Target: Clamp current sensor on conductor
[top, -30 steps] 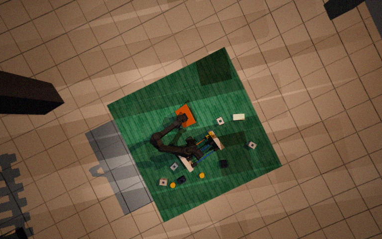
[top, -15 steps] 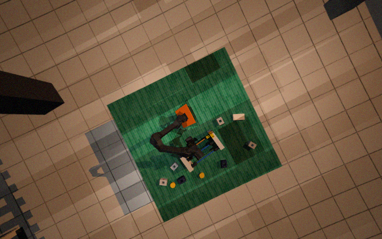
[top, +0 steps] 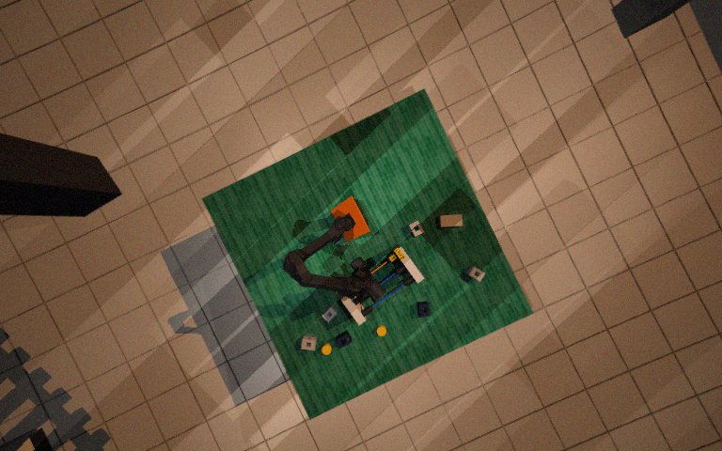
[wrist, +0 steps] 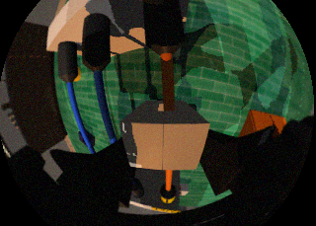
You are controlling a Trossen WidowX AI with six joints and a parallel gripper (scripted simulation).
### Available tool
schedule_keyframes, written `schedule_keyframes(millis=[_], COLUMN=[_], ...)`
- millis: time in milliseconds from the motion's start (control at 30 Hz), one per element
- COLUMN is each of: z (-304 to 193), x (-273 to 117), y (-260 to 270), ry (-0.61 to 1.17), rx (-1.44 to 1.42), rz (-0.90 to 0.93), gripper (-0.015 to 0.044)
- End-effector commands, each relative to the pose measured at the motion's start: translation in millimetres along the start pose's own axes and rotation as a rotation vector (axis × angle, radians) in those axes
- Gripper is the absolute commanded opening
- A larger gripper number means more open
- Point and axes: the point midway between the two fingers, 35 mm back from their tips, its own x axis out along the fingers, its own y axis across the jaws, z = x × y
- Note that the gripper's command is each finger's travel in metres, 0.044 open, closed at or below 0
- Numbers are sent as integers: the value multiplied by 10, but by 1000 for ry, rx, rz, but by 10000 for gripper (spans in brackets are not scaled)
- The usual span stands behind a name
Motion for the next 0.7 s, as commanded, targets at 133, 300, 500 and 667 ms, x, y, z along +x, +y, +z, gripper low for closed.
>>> schedule_keyframes(millis=[133, 300, 500, 667], z=[-1, 1, 1, 3], x=[-5, -8, 6, 7], y=[-24, -33, -36, -34], ry=[2, 1, 1, -1], rx=[2, 2, 1, 0], rz=[-79, -106, -105, -102], gripper=[0, 0, 0, 53])
